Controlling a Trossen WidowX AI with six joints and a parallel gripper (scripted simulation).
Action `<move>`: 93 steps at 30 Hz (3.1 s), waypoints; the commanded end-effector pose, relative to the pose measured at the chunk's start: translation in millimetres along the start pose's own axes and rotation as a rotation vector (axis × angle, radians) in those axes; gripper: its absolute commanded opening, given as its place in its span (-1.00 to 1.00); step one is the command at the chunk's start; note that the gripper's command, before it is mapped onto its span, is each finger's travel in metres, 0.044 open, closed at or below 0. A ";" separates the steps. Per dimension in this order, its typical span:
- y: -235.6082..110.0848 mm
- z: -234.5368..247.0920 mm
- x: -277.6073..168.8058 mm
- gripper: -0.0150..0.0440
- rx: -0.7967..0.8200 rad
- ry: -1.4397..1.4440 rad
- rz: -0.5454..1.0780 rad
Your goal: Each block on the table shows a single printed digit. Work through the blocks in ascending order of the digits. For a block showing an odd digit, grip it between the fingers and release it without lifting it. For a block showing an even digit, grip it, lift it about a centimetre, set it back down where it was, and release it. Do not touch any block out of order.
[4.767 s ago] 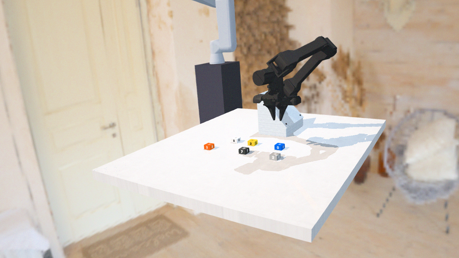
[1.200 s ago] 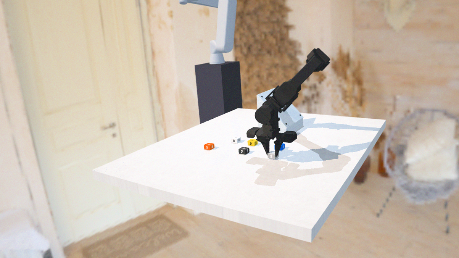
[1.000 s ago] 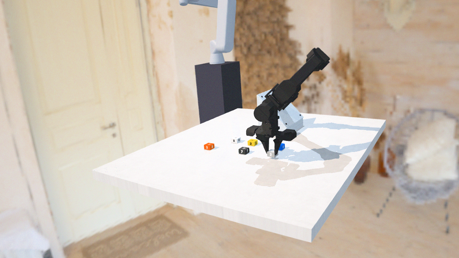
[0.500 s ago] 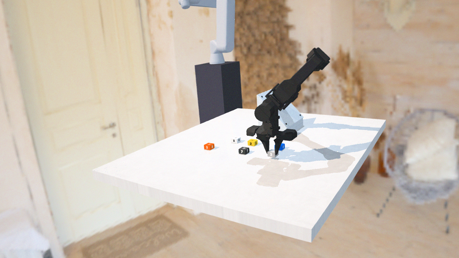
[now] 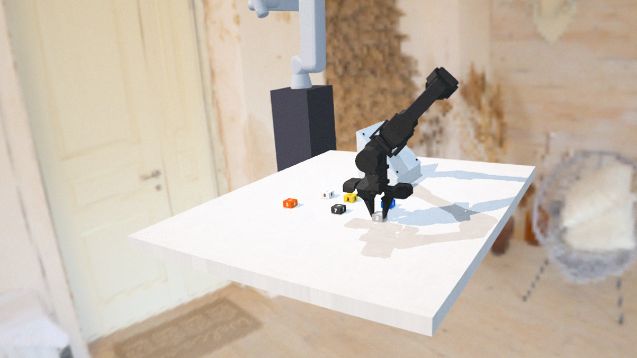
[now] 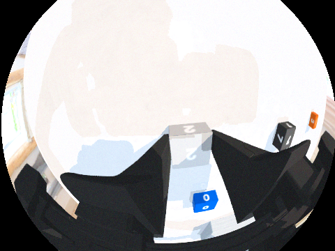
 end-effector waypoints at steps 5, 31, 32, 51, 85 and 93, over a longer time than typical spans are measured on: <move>1.1 -1.4 -0.1 0.27 -0.003 0.007 0.001; -115.5 -1.8 0.3 0.15 -0.009 0.007 0.003; -115.5 -1.8 0.3 0.06 -0.009 0.007 0.003; -122.8 -135.1 3.8 -0.08 -0.058 -0.013 0.007; -37.1 -309.8 -66.7 0.86 -0.024 0.004 0.003; -23.7 -310.1 -66.5 0.86 -0.023 0.004 0.002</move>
Point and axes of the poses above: the point midway between the two fingers, 35 mm back from their tips, its own y axis out along the fingers, its own z axis across the jaws, x = y × z, the point moved 1 cm from there along -y, back along the fingers, and after that the axes turned 10 degrees about -y, right-handed, at the moved point
